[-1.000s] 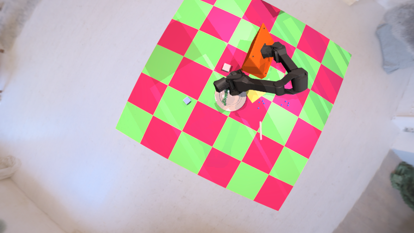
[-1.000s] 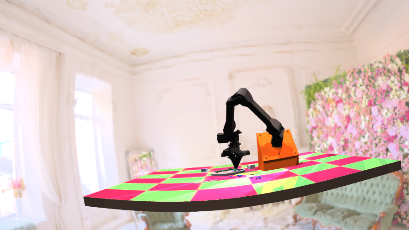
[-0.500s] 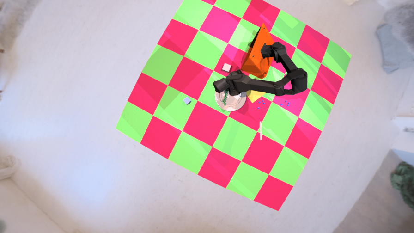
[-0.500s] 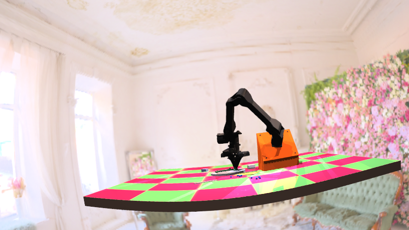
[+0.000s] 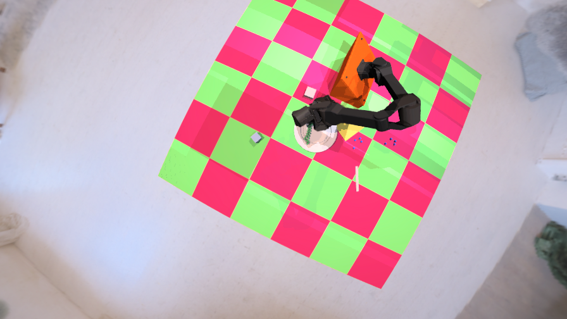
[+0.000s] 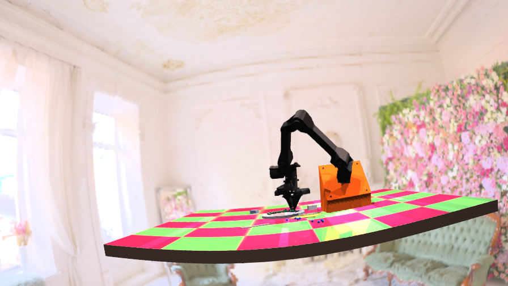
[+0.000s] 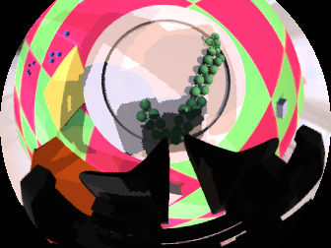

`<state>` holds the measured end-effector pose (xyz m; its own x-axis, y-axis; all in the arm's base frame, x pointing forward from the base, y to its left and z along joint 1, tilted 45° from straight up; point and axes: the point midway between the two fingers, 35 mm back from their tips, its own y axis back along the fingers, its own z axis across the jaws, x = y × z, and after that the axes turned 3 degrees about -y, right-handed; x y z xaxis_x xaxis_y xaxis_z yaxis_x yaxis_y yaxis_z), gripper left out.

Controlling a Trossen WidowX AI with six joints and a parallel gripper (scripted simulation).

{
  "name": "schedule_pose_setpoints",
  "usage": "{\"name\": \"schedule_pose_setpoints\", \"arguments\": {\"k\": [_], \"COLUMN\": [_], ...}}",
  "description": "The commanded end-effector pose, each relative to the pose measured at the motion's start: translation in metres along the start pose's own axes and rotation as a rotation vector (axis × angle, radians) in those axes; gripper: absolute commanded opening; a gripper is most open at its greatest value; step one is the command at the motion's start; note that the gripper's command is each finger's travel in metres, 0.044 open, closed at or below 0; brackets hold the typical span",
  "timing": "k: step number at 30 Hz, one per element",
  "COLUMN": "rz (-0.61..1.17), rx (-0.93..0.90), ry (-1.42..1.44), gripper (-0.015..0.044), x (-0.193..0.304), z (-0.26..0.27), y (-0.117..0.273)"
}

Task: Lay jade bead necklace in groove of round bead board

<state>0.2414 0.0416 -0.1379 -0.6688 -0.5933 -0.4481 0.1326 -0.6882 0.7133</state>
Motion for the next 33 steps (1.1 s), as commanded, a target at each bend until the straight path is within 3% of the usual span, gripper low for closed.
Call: {"name": "schedule_pose_setpoints", "arguments": {"k": [1, 11, 33], "rz": [0.002, 0.003, 0.007], "rx": [-0.001, -0.007, -0.015], "ry": [0.002, -0.003, -0.002], "gripper": [0.0184, 0.044, 0.044], "x": [-0.0003, 0.0002, 0.0002], "z": [0.0003, 0.0015, 0.0014], "y": [-0.0004, 0.0006, 0.003]}}
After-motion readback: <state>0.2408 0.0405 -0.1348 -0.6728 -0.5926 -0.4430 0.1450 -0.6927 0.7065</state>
